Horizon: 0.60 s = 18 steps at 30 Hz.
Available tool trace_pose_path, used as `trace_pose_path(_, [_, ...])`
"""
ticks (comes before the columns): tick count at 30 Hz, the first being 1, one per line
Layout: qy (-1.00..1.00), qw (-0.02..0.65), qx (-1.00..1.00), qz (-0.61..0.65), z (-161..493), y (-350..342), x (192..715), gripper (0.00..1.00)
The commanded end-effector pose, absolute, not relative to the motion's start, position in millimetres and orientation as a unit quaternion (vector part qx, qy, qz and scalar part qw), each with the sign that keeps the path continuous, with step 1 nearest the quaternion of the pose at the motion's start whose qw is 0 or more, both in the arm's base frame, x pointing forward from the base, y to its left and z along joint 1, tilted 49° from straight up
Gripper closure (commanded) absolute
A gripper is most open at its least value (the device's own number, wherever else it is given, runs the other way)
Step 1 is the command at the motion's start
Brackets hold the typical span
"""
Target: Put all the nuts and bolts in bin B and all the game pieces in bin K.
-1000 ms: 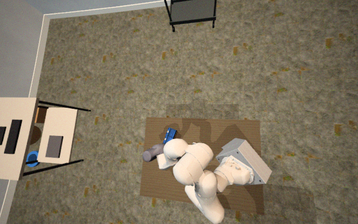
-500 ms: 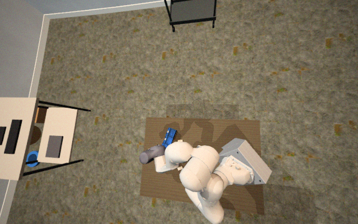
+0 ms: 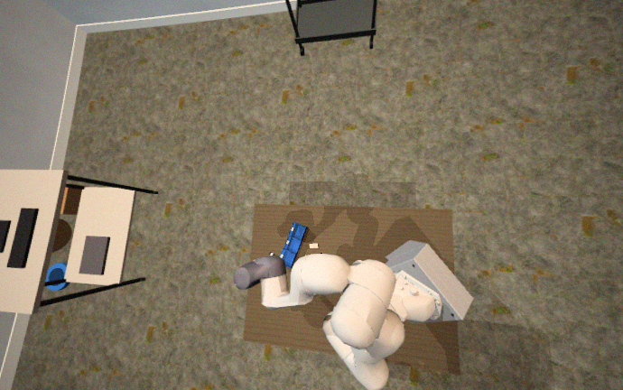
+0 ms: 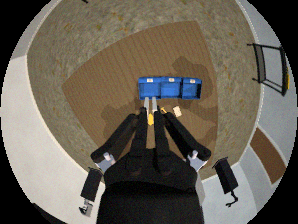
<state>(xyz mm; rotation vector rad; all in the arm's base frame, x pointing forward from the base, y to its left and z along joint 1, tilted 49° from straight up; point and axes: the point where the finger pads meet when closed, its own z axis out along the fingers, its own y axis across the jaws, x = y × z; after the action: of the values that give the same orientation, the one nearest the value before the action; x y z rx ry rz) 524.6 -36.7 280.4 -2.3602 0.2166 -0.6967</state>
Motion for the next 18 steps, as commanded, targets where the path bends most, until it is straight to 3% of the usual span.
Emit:
trace_pose_path(1, [0.065,0.324,-0.906,-0.263,277,-35,520,0.95])
trace_pose_path(11, [0.065,0.324,-0.906,-0.263,277,-35,520,0.95])
trace_pose_path(12, [0.043,0.318,-0.908,-0.271,269,-34,519,0.75])
trace_pose_path(18, [-0.030,0.295,-0.909,-0.293,220,-32,511,0.75])
